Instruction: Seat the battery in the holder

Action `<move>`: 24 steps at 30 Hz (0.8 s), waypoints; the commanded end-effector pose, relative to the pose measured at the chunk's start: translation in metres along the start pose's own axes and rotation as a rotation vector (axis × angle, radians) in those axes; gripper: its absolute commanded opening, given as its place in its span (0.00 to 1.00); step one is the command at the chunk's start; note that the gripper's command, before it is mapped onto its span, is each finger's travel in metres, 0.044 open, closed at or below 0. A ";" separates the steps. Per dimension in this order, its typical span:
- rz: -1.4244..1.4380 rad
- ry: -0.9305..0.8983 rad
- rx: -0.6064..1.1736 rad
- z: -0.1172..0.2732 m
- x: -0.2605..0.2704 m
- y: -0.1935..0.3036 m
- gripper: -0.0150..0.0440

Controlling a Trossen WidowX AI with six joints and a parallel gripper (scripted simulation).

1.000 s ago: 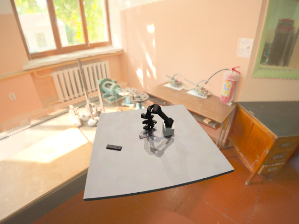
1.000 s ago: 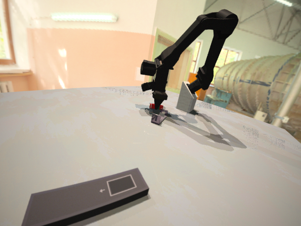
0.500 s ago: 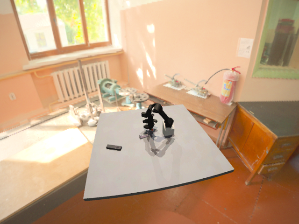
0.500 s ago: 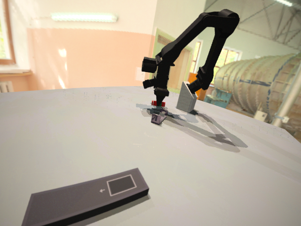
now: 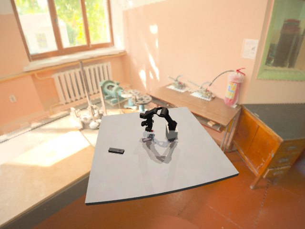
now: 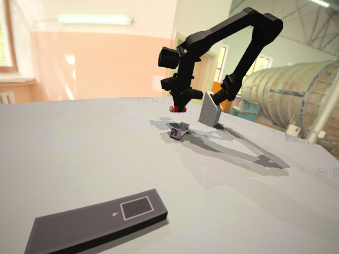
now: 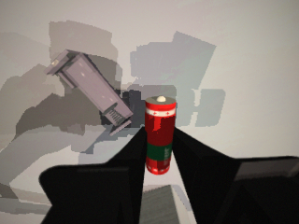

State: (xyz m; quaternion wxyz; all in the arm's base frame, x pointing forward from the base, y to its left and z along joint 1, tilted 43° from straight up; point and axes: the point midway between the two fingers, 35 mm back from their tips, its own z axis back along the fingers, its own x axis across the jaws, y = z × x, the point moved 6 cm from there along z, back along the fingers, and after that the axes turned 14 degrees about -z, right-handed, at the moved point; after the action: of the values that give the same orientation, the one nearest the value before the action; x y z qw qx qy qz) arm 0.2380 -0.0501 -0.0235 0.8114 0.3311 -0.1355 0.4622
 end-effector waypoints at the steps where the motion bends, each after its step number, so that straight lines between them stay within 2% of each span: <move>1: 0.239 -0.004 -0.008 0.007 0.029 -0.006 0.40; 7: 0.630 -0.005 -0.010 0.014 0.078 -0.005 0.40; 14: 0.640 -0.004 -0.016 0.012 0.077 -0.005 0.40; 24: 0.625 -0.054 -0.131 -0.010 0.073 -0.005 0.40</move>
State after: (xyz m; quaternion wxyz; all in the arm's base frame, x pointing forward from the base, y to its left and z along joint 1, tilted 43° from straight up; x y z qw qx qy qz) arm 0.2834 -0.0003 0.0089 0.6409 0.2370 -0.2713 0.6779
